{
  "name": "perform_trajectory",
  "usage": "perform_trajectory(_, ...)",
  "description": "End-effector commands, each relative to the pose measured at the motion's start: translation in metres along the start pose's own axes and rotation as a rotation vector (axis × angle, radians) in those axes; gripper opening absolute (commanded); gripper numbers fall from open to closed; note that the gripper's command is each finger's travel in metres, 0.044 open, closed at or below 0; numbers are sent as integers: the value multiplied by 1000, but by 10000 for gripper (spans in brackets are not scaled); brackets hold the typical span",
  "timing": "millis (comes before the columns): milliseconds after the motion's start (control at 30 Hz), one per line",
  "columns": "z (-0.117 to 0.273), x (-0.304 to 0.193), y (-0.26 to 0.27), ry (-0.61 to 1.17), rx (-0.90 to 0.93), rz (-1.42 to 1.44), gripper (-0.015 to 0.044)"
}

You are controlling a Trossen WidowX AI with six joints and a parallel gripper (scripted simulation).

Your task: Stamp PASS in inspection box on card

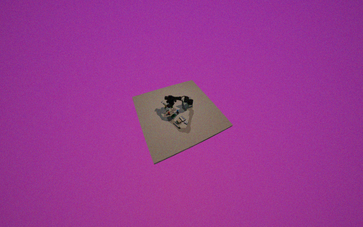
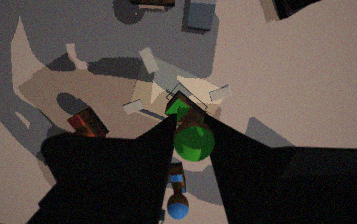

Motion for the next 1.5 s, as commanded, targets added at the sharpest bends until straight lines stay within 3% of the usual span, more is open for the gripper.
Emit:
perform_trajectory(0,-5,-1,0,5,0,-4,0)
perform_trajectory(1467,-26,-2,-2,8,1,-3,0)
Point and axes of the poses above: the point midway between the two fingers, 35 mm back from their tips, its own z axis back along the fingers, its own y axis across the jaws, x = y × z, the point moved 9 cm from there along z, back along the fingers, and after that the axes turned 10 degrees about -z, right-handed, at the moved point
